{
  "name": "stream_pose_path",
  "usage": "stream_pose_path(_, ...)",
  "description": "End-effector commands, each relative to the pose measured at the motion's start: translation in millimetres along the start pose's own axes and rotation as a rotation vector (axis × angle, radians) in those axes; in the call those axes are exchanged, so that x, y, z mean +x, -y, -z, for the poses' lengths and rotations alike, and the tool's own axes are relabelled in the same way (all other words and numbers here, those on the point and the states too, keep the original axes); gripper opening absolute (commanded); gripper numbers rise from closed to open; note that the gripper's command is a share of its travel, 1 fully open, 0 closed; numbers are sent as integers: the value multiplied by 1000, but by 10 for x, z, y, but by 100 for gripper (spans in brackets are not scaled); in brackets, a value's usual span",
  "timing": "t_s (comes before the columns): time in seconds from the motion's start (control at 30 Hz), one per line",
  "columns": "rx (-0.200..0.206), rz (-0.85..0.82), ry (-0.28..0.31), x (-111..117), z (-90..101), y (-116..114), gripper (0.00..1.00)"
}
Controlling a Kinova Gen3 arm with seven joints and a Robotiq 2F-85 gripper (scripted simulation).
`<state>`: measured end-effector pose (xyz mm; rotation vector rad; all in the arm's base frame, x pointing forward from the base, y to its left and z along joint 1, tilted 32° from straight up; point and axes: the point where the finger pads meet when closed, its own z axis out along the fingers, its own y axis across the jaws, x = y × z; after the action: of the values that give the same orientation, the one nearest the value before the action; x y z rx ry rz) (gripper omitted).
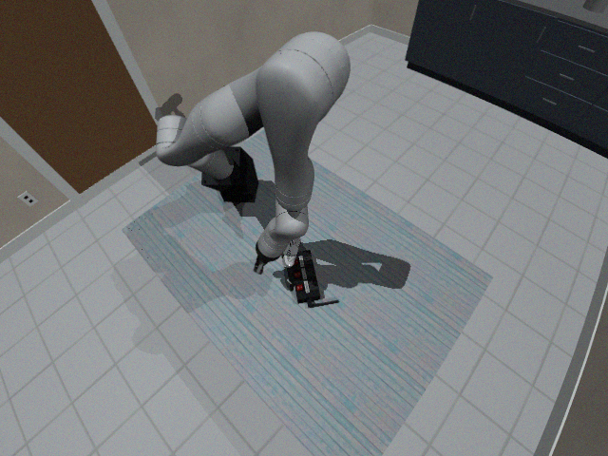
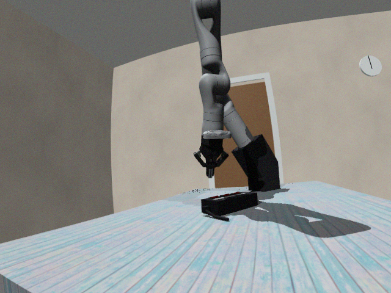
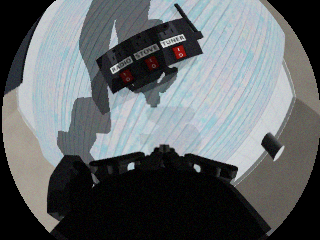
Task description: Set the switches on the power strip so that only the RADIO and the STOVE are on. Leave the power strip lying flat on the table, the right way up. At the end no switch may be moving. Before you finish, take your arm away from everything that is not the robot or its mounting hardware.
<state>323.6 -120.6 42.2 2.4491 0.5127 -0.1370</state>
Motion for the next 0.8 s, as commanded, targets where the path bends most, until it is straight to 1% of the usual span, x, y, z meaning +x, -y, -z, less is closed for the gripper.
stream_pose_path(0.0,-1,7,-8,22,28,18,0)
stream_pose_path(0.13,-1,7,-8,22,28,18,0)
stream_pose_path(0.17,-4,17,-38,94,83,44,0)
stream_pose_path(0.43,-4,17,-38,94,83,44,0)
stream_pose_path(0.47,-6,25,-64,156,133,69,0)
stream_pose_path(0.7,-6,25,-64,156,133,69,0)
stream_pose_path(0.73,-7,33,-86,208,177,93,0)
stream_pose_path(0.77,-7,33,-86,208,177,93,0)
